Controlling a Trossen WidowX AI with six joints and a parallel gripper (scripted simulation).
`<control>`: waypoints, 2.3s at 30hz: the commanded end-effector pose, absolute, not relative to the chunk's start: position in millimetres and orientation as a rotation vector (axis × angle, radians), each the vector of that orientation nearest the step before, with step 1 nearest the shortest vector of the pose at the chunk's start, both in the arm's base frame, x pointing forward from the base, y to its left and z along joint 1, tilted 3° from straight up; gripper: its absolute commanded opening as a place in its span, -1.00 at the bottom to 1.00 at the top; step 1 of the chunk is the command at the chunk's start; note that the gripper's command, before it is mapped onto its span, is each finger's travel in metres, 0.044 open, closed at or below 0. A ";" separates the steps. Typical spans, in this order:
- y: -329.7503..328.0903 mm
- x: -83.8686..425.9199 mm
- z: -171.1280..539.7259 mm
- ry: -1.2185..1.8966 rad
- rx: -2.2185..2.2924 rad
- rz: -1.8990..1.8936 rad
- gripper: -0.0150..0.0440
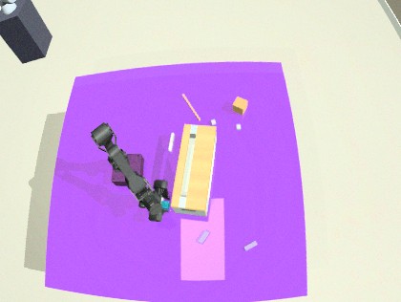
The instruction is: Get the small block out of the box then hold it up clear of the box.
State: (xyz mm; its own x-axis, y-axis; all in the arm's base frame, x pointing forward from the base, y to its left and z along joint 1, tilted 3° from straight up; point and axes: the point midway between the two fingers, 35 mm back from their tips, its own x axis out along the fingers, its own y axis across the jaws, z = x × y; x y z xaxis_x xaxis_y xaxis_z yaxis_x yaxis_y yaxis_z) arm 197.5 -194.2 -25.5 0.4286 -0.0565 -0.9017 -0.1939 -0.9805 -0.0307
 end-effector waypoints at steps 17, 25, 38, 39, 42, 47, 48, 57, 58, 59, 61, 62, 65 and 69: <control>-197.3 197.6 10.7 0.227 -2.539 1.599 -0.49; -195.8 196.0 36.0 0.229 -2.540 1.599 -0.49; -173.8 210.9 96.1 0.516 -2.426 1.493 -0.49; -171.5 211.4 101.1 0.538 -2.418 1.479 -0.49; -164.1 212.3 115.9 0.603 -2.393 1.433 -0.49; -152.7 211.6 136.9 0.690 -2.359 1.357 -0.49; -152.3 211.5 137.7 0.693 -2.357 1.353 -0.49; -152.3 211.5 137.7 0.693 -2.357 1.353 -0.49; -152.3 211.5 137.7 0.693 -2.357 1.353 -0.49; -152.3 211.5 137.7 0.693 -2.357 1.353 -0.49; -152.3 211.5 137.7 0.693 -2.357 1.353 -0.49; -152.3 211.5 137.7 0.693 -2.357 1.353 -0.49; -152.3 211.5 137.7 0.693 -2.357 1.353 -0.49; -152.3 211.5 137.7 0.693 -2.357 1.353 -0.49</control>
State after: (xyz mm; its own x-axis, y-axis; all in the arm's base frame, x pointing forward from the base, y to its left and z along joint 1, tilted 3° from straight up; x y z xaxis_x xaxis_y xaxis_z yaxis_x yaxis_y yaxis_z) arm 212.0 -152.1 137.3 0.4307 -0.2415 -0.8696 -0.5569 -0.8293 -0.0455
